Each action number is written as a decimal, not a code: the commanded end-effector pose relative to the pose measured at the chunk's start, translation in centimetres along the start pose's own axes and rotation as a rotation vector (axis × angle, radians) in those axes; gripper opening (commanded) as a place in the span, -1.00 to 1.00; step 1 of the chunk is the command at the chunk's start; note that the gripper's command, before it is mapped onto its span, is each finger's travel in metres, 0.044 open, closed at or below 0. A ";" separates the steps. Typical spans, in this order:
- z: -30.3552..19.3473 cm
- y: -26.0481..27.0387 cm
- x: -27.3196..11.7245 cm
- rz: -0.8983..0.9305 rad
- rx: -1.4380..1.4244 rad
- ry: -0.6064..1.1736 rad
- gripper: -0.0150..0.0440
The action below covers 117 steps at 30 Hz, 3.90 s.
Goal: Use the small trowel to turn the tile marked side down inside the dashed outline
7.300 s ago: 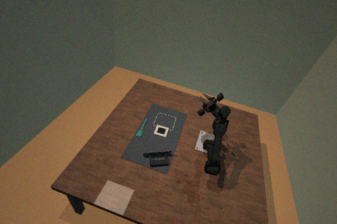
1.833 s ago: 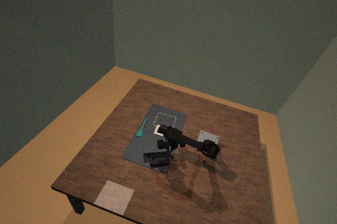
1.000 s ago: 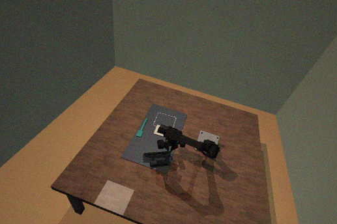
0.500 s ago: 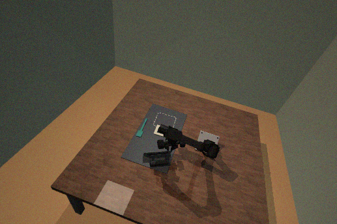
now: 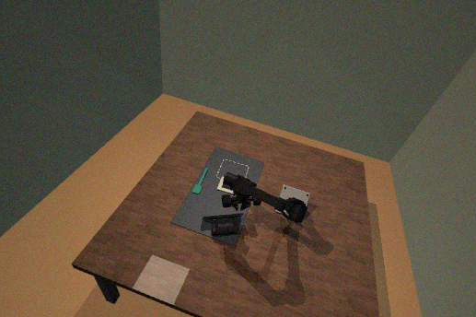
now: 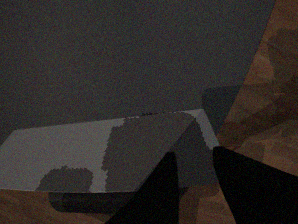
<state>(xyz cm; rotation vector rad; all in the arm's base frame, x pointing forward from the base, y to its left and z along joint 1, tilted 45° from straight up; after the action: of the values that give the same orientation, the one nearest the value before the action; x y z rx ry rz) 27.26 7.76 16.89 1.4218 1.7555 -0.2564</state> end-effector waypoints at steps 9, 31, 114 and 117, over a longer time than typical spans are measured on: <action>2.7 0.0 0.3 -0.005 -0.004 -0.004 -0.15; 4.7 0.1 -0.1 -0.002 -0.003 -0.004 -0.15; -5.4 -0.8 0.8 -0.003 1.566 -0.004 -0.15; -5.0 -0.8 1.0 -0.003 1.566 -0.004 -0.15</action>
<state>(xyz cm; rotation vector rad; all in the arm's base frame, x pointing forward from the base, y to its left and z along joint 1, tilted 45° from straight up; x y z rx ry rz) 24.10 11.35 19.62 2.3510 1.4161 -1.9093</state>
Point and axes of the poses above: the point midway between the two fingers, 35 mm back from their tips, its own x axis out along the fingers, its own y axis across the jaws, z = x × y, the point moved 1 cm from there along -x, back along the fingers, and after that the axes turned 1 degree about x, right-handed, at the moved point
